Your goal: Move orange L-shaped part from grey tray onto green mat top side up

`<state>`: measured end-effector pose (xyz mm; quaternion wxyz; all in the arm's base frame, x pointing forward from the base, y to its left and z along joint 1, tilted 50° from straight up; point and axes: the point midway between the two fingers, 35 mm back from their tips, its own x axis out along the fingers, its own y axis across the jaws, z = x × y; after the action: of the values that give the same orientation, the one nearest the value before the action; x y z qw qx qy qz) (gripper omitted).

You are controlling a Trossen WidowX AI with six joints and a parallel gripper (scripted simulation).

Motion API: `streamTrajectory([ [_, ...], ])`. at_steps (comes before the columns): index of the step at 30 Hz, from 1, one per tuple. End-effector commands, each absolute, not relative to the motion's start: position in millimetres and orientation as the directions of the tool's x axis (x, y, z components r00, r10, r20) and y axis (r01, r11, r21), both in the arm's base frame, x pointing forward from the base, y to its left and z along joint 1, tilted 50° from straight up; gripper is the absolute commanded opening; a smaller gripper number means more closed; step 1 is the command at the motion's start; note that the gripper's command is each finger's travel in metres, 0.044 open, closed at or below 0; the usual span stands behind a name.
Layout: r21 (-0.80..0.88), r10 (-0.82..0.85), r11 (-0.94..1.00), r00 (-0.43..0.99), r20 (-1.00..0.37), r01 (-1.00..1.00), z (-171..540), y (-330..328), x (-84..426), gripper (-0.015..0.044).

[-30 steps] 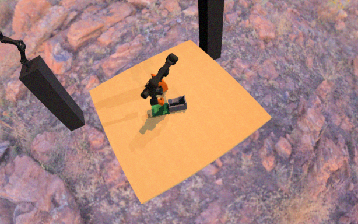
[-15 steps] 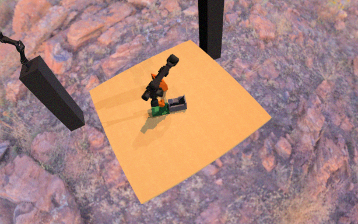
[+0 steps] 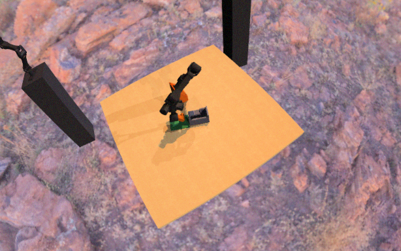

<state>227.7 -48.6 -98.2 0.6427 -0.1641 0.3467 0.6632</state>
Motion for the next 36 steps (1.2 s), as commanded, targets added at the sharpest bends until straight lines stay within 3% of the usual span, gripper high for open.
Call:
streamTrajectory([
  [1, 0.255, 0.743, 0.070, -0.120, -0.659, -0.964, -104.2, -42.6, 226.0, 0.0000],
  [25, 0.255, 0.742, 0.066, -0.123, -0.659, -0.965, -111.1, -34.0, 223.9, 0.0000],
  [36, 0.254, 0.741, 0.067, -0.123, -0.660, -0.965, -106.8, -40.1, 226.0, 0.0289],
])
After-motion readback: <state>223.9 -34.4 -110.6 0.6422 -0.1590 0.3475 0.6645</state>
